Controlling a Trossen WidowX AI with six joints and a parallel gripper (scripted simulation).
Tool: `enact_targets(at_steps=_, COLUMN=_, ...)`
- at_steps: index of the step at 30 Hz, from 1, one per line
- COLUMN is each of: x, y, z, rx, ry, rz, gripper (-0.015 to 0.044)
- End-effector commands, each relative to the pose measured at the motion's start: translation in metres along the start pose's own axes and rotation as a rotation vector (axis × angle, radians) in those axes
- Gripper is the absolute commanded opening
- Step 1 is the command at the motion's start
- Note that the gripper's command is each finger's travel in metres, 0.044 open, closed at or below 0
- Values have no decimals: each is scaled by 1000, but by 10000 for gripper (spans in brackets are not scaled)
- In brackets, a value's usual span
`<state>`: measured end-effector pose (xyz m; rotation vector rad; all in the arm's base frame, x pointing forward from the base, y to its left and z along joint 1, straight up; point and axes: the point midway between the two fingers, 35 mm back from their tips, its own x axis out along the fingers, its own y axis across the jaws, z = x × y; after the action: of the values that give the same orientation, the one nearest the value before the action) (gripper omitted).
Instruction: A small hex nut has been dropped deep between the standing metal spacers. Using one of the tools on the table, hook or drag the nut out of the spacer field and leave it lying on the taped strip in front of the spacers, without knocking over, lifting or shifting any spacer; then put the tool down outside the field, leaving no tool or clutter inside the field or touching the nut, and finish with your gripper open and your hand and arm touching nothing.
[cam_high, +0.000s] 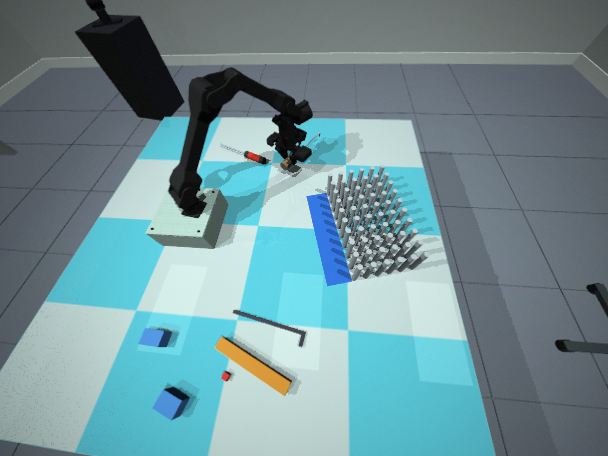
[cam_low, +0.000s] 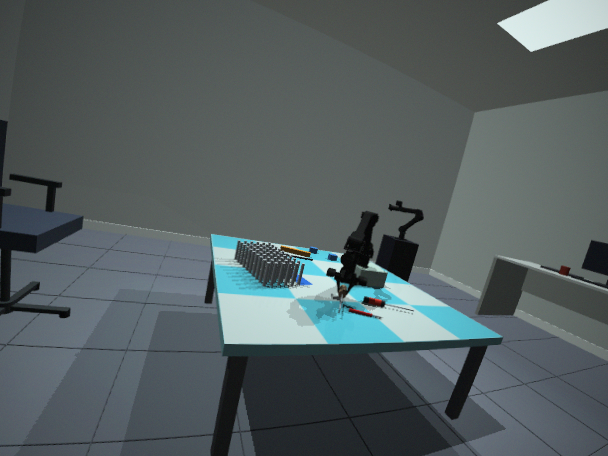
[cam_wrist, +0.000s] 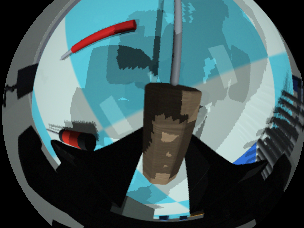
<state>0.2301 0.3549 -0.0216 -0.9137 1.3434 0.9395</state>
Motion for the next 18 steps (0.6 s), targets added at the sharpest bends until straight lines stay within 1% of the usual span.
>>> enact_targets(at_steps=1, x=5, y=0, z=0, rx=1, ry=-3, rz=-1, gripper=0)
enact_targets(at_steps=18, x=29, y=0, z=-1, rx=0, ry=-3, rz=-1, gripper=0)
